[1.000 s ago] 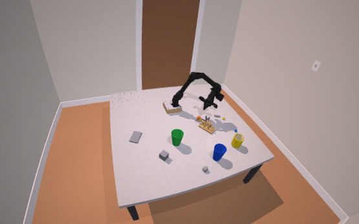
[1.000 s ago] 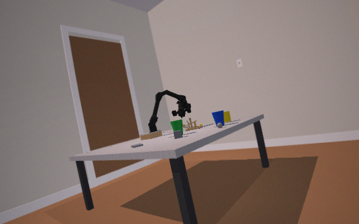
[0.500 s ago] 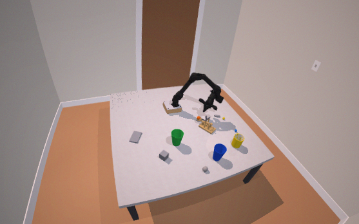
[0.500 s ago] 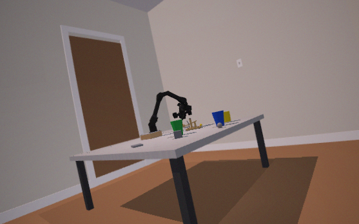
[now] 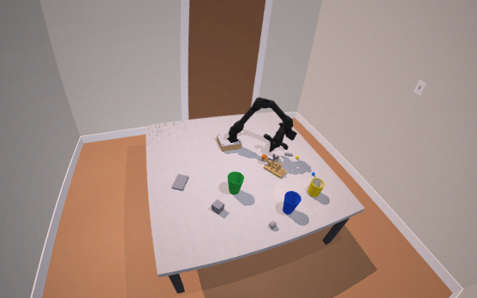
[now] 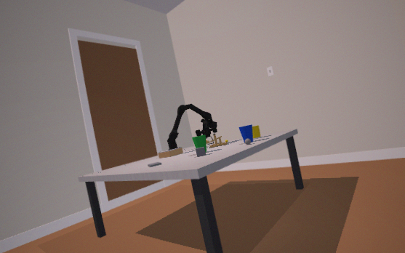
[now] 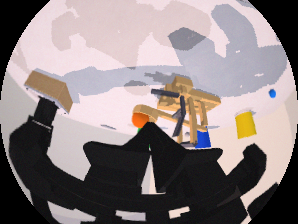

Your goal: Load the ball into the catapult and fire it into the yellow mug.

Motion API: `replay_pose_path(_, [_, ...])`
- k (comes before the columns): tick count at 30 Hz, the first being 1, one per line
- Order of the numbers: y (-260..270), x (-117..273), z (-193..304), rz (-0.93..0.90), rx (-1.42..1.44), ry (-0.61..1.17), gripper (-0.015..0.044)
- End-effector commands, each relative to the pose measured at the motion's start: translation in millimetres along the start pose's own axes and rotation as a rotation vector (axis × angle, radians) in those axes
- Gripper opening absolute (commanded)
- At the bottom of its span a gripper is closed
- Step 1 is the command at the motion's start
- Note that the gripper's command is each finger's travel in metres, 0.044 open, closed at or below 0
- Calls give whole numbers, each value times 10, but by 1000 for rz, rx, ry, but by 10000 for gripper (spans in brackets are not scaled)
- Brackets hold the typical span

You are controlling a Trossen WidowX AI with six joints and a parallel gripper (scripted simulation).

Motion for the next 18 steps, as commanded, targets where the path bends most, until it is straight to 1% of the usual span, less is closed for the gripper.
replay_pose_path(1, [1, -62, -51, 1, 6, 4, 0])
replay_pose_path(18, [1, -272, -237, 0, 6, 4, 0])
Point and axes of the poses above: the point midway between the two fingers, 35 mm back from their tips, its own x axis back along the fingers, its own y axis across the jaws, z = x × y, the point moved 9 cm from there along x, back along the fingers, and after that the axes turned 2 degrees about x, right-handed, at the moved point
